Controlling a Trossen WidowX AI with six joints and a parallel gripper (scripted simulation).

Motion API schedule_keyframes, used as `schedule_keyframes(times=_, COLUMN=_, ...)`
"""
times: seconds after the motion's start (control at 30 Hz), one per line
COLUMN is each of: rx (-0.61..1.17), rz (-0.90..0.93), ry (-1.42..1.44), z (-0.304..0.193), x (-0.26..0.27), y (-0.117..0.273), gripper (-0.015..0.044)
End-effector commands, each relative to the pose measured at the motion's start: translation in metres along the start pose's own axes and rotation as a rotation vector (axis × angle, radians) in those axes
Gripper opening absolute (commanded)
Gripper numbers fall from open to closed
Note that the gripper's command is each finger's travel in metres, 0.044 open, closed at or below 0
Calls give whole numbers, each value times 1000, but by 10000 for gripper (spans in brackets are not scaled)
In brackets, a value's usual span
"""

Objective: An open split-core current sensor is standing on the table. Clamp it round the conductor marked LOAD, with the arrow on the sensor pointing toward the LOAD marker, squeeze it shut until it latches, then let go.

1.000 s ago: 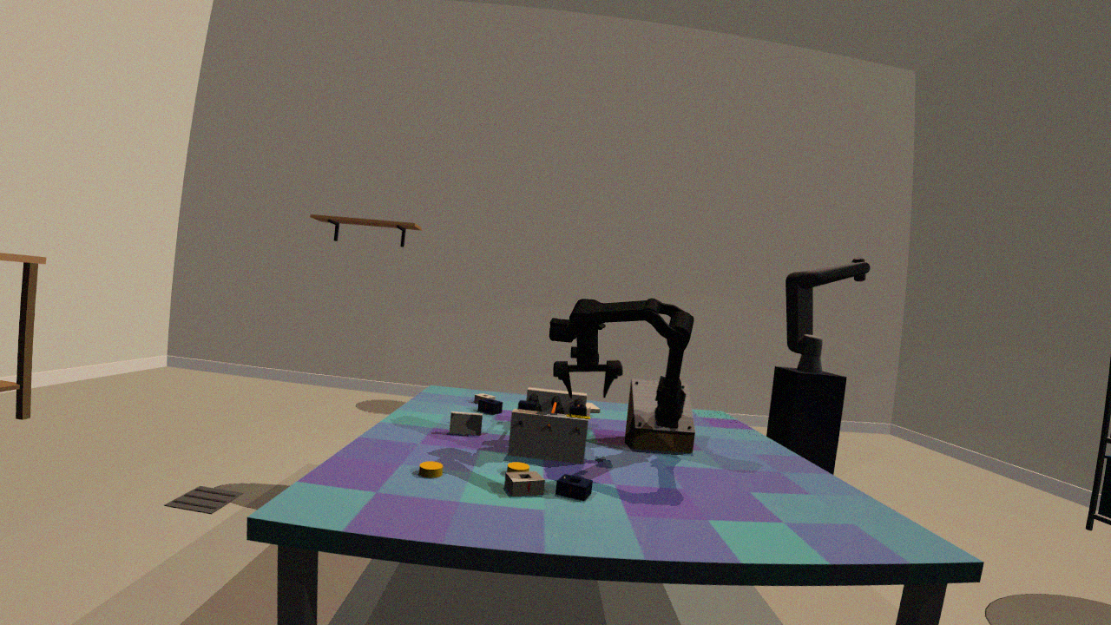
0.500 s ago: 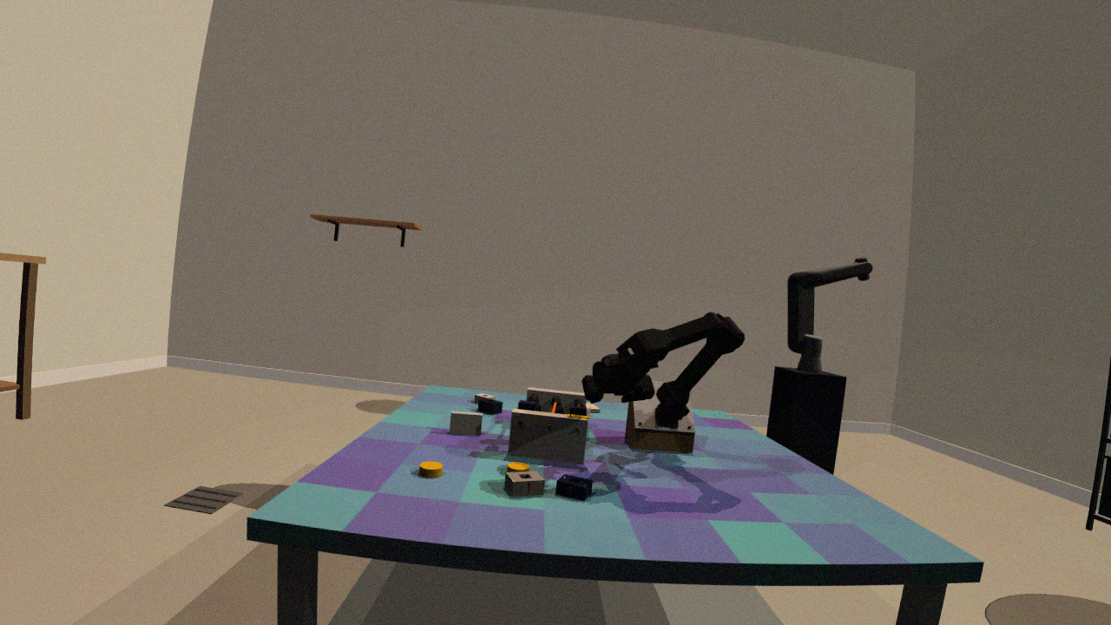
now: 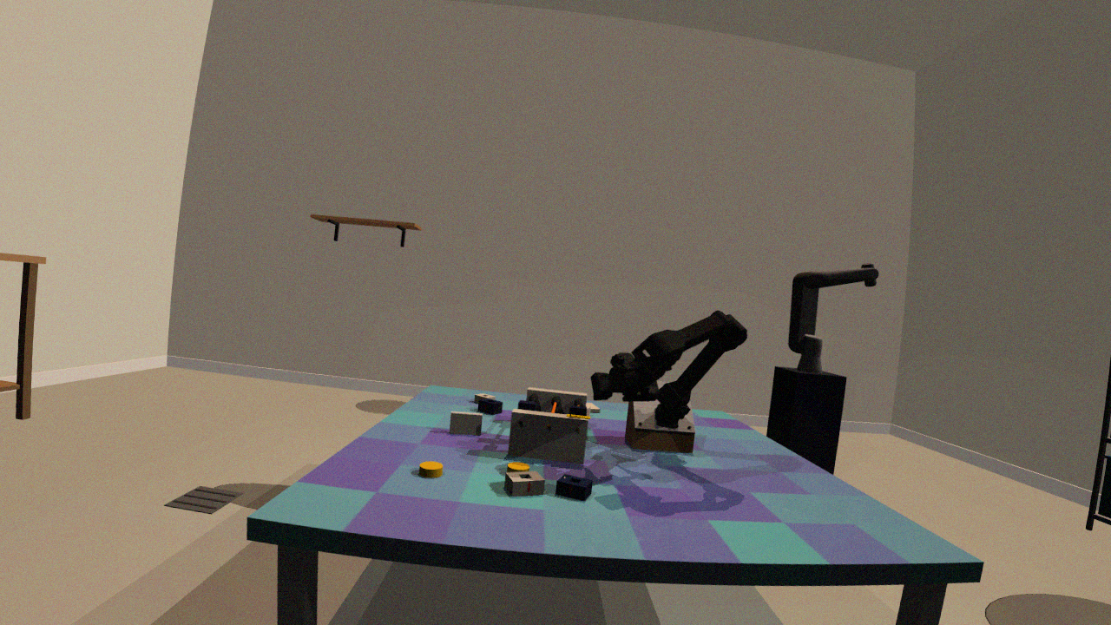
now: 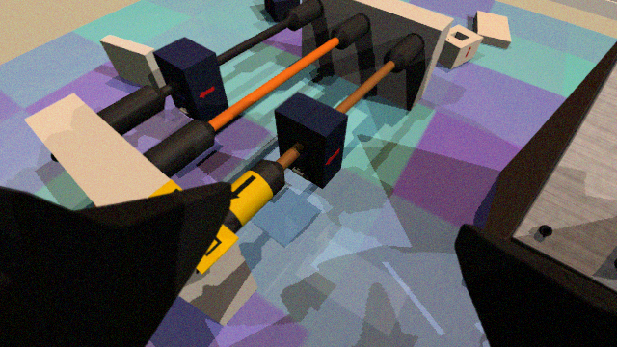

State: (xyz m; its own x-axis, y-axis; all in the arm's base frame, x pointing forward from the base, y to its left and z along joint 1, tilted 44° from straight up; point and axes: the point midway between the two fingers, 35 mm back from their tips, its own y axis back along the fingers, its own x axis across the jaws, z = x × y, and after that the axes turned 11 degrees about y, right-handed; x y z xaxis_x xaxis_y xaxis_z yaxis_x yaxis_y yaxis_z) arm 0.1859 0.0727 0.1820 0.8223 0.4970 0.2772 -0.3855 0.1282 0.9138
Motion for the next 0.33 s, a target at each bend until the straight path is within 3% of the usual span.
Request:
schedule_keyframes(times=0.0, rx=4, rz=-2, ry=4, z=-1, x=0, y=0, gripper=440)
schedule_keyframes(times=0.13, rx=10, rz=-10, ry=5, z=-1, x=0, y=-1, gripper=440)
schedule_keyframes(times=0.27, rx=133, rz=-150, ry=1, z=4, x=1, y=-20, gripper=440)
schedule_keyframes(times=0.3, rx=72, rz=-72, ry=7, z=1, x=0, y=-8, gripper=440)
